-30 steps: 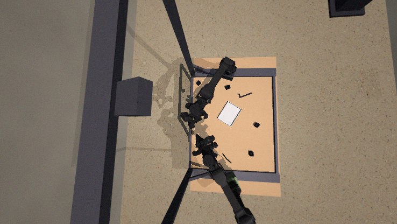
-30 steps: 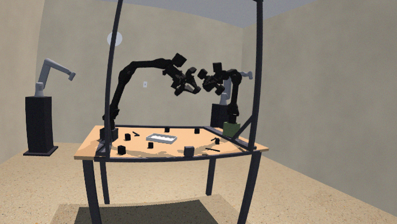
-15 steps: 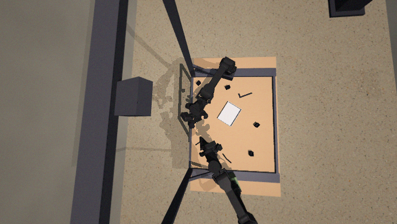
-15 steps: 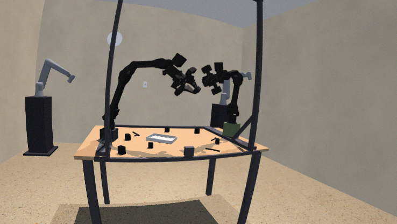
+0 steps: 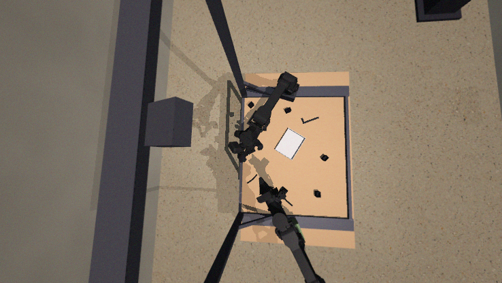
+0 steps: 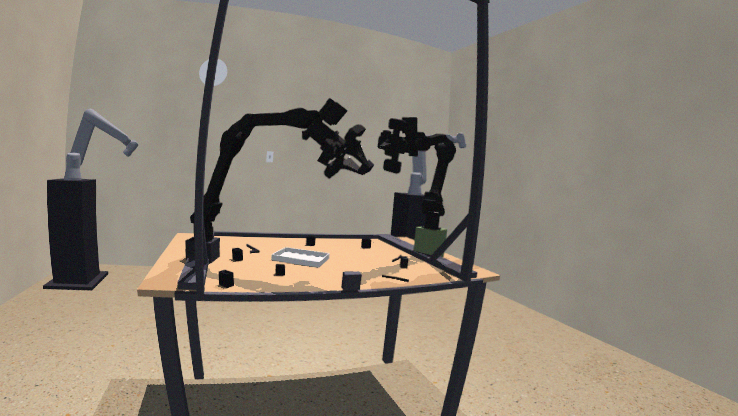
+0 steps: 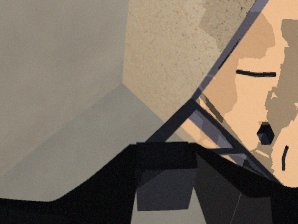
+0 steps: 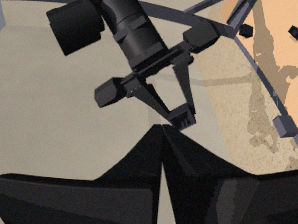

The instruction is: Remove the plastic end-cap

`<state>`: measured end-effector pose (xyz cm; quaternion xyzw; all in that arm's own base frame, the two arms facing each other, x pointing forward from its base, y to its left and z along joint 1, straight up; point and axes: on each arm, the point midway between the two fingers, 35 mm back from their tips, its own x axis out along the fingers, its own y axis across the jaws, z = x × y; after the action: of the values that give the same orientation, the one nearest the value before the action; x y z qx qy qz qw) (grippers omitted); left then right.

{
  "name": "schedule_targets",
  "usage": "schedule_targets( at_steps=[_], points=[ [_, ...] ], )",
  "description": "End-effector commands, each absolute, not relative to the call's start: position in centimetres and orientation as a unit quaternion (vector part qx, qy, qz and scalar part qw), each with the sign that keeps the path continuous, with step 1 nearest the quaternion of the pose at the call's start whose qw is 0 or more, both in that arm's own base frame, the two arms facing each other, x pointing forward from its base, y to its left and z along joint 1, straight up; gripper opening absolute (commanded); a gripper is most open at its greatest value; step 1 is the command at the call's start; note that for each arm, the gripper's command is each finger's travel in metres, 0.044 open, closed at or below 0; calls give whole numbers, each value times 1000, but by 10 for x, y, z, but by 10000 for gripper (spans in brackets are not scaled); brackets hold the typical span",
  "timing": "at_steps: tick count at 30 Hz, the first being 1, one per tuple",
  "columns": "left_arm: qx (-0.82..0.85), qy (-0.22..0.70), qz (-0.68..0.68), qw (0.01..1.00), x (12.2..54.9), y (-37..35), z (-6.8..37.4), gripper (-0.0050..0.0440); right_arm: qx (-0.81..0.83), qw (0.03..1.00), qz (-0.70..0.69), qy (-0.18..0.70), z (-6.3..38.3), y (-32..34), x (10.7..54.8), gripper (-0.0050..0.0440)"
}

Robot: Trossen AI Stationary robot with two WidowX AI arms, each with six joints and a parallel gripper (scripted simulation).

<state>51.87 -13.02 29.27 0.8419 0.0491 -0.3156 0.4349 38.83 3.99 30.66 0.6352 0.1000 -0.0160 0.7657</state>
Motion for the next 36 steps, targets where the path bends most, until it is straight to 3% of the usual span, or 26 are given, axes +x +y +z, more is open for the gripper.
schedule_targets(
  at_steps=[1, 16, 36],
  points=[
    [846, 40, -303, 438, 516, -129, 308, 0, 610, 788, -7, 86, 314, 36, 382, 0],
    [846, 40, -303, 438, 516, -129, 308, 0, 326, 945, 15, 26, 324, 16, 348, 0],
    [846, 40, -303, 438, 516, -129, 308, 0, 0, 999, -2, -34, 329, -1, 313, 0]
  ],
)
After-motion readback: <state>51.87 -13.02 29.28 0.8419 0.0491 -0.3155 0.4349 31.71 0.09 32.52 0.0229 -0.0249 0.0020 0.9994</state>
